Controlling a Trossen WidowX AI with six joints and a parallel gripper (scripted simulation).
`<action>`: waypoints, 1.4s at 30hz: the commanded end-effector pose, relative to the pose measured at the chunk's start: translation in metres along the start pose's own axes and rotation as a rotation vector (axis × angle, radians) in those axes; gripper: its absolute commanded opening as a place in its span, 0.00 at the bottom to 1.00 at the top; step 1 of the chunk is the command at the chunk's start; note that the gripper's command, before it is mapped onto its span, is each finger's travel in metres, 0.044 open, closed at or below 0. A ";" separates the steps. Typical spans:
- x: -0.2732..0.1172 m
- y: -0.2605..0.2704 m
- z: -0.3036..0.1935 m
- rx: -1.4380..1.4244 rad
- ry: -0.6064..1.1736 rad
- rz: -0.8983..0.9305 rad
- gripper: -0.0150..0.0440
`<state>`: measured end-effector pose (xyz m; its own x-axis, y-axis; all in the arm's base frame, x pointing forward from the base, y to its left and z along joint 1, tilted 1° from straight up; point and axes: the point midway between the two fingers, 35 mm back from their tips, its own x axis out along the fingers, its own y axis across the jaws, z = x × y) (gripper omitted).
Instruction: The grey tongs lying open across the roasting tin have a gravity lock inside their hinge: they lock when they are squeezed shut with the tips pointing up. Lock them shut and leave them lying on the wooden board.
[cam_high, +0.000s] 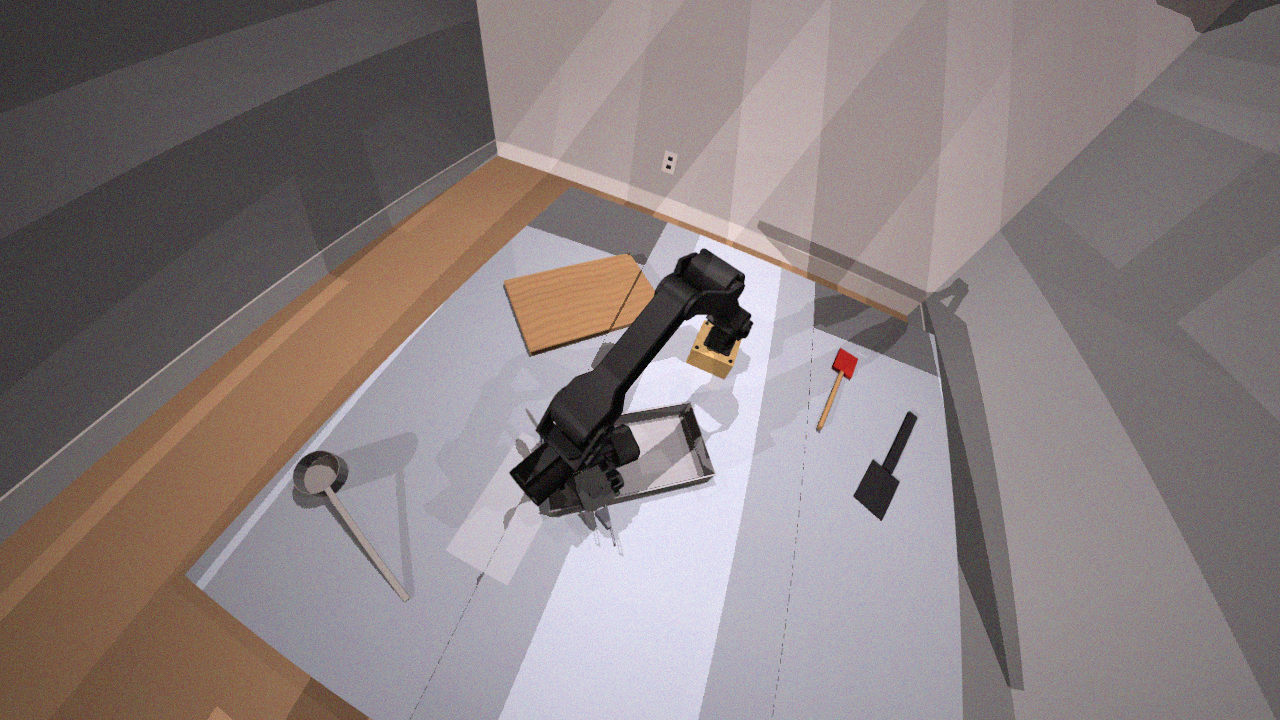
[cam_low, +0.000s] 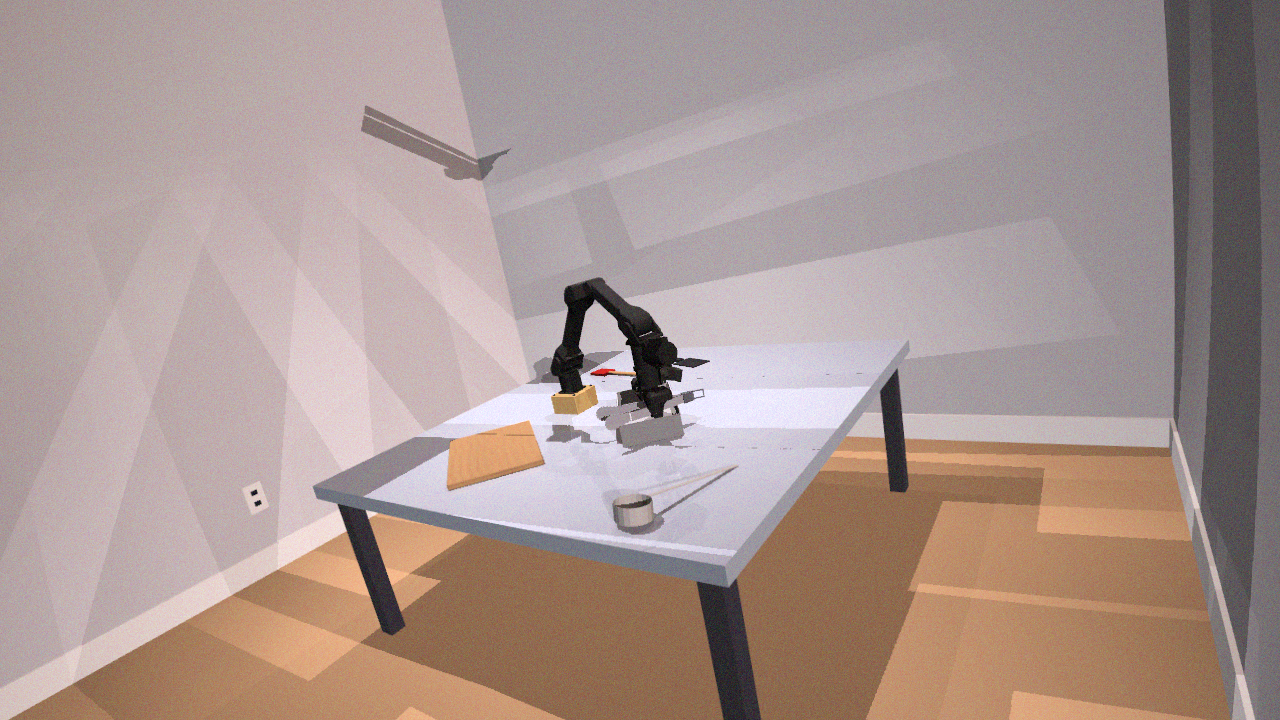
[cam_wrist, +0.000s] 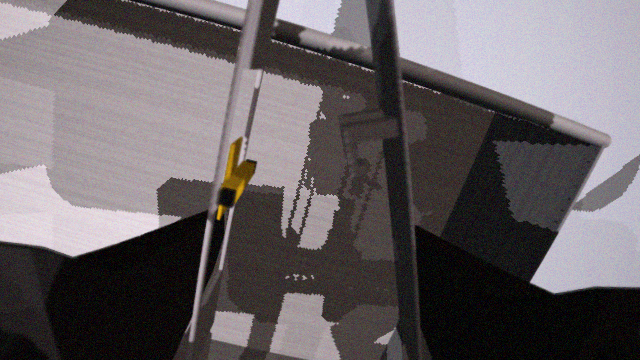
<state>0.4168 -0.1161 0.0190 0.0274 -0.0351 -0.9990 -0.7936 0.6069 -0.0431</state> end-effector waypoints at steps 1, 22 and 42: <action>-0.001 0.000 0.000 0.000 -0.001 -0.001 0.74; -0.001 0.000 0.000 0.000 -0.001 -0.001 0.50; -0.001 0.000 0.000 0.000 -0.001 -0.001 0.28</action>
<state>0.4166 -0.1157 0.0191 0.0255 -0.0333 -0.9991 -0.7950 0.6053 -0.0405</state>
